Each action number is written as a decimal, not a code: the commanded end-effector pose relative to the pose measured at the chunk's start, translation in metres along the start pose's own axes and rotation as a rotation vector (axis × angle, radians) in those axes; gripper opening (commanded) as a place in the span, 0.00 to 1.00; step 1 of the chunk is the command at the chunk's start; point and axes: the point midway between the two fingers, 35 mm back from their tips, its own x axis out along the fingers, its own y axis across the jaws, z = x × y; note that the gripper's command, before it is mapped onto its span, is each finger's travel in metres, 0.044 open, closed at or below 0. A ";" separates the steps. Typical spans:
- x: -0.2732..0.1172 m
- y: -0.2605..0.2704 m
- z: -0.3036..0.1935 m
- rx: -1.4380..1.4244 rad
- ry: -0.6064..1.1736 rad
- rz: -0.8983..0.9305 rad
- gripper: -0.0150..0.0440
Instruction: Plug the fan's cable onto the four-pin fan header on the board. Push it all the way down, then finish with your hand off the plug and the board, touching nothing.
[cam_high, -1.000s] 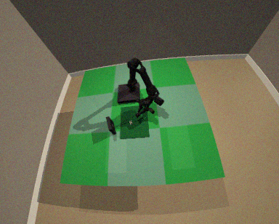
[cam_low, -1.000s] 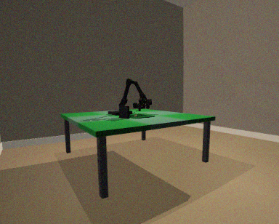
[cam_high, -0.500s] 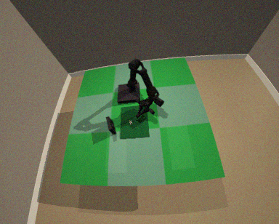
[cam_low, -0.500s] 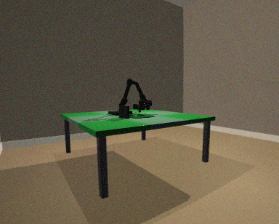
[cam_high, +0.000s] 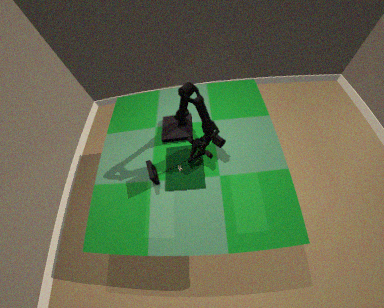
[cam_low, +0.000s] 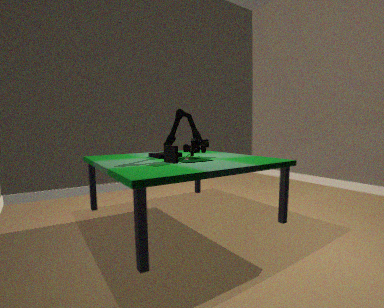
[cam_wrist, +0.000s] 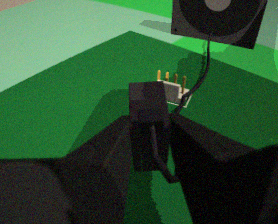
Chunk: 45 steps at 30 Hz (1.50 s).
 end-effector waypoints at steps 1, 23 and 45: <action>0.001 0.000 -0.004 0.004 -0.003 0.000 0.25; 0.005 0.000 -0.016 0.000 0.000 0.000 0.25; 0.005 0.000 -0.016 0.000 0.000 0.000 0.25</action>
